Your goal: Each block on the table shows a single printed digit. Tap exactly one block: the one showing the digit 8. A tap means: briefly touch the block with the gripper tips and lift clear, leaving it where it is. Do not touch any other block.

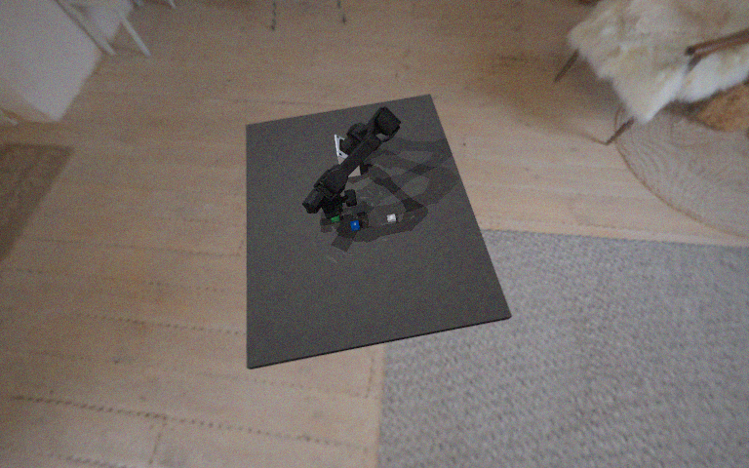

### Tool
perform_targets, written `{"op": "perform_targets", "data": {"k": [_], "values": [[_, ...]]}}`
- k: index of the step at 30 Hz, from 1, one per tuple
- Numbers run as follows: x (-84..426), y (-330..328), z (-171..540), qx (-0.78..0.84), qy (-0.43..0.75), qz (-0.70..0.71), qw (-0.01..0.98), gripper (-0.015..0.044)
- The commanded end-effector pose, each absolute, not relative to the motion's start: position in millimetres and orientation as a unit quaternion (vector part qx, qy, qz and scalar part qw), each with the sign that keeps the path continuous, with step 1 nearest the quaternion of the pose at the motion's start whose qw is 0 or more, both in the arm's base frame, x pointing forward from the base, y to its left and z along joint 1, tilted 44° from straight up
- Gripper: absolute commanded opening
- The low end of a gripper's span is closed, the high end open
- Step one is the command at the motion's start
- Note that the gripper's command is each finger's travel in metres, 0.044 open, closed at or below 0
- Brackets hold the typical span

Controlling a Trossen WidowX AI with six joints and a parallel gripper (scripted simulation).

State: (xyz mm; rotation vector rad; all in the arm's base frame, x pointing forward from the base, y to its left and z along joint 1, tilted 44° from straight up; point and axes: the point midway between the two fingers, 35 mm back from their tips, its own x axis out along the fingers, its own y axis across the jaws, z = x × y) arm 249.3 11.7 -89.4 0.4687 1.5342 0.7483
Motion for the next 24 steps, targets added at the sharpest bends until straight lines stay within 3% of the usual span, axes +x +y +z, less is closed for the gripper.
{"op": "perform_targets", "data": {"k": [1, 9, 15, 20, 24], "values": [[254, 4, -83, 0.199, 0.667, 0.327, 0.639, 0.002], [281, 55, 11, 0.191, 0.671, 0.316, 0.644, 0.023], [264, 112, 102, 0.194, 0.669, 0.318, 0.644, 0.0387], [222, 149, 170, 0.202, 0.667, 0.329, 0.637, 0.04], [214, 153, 179, 0.203, 0.667, 0.331, 0.636, 0.04]]}}
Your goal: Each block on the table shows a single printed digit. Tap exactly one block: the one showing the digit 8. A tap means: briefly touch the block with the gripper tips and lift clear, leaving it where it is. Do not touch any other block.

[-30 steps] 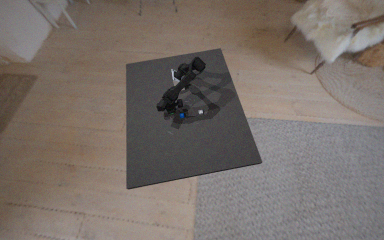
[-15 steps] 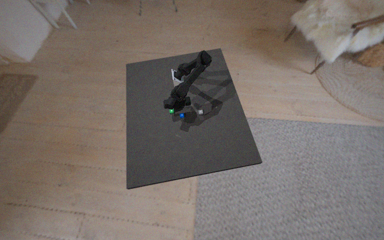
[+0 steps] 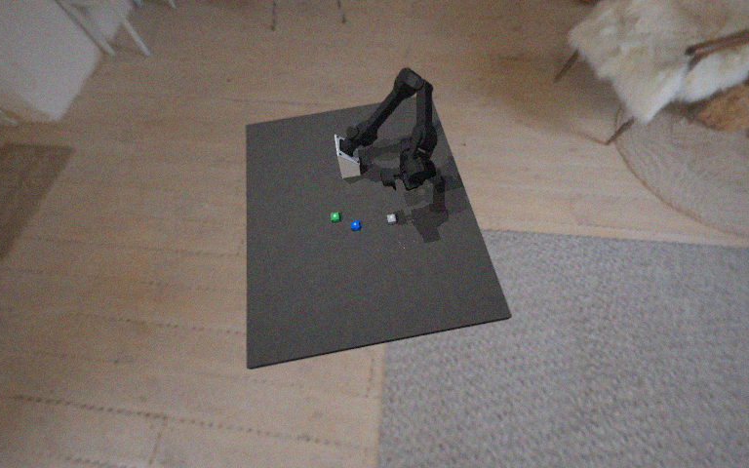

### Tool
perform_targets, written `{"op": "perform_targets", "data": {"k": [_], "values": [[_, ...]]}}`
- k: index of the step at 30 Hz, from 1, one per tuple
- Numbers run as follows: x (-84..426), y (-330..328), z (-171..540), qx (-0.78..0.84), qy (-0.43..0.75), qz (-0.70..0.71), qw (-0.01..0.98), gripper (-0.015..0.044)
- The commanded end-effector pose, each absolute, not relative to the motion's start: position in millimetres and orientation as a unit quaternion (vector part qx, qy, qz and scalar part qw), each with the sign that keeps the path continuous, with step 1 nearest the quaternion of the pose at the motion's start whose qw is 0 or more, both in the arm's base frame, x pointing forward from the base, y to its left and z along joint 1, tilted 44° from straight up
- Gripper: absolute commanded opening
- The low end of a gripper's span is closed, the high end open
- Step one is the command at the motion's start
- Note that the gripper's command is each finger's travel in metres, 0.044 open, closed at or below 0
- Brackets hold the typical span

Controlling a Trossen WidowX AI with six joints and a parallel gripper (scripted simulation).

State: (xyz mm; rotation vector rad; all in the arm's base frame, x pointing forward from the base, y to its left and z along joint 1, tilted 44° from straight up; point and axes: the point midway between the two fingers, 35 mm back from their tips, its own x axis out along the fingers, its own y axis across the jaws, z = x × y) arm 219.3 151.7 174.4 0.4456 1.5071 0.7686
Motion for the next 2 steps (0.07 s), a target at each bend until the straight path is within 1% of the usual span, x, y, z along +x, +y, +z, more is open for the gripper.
{"op": "perform_targets", "data": {"k": [1, 2], "values": [[214.4, 153.3, 178.7, 0.203, 0.667, 0.331, 0.636, 0.04], [214.4, 153.3, 178.7, 0.203, 0.667, 0.331, 0.636, 0.04]]}}
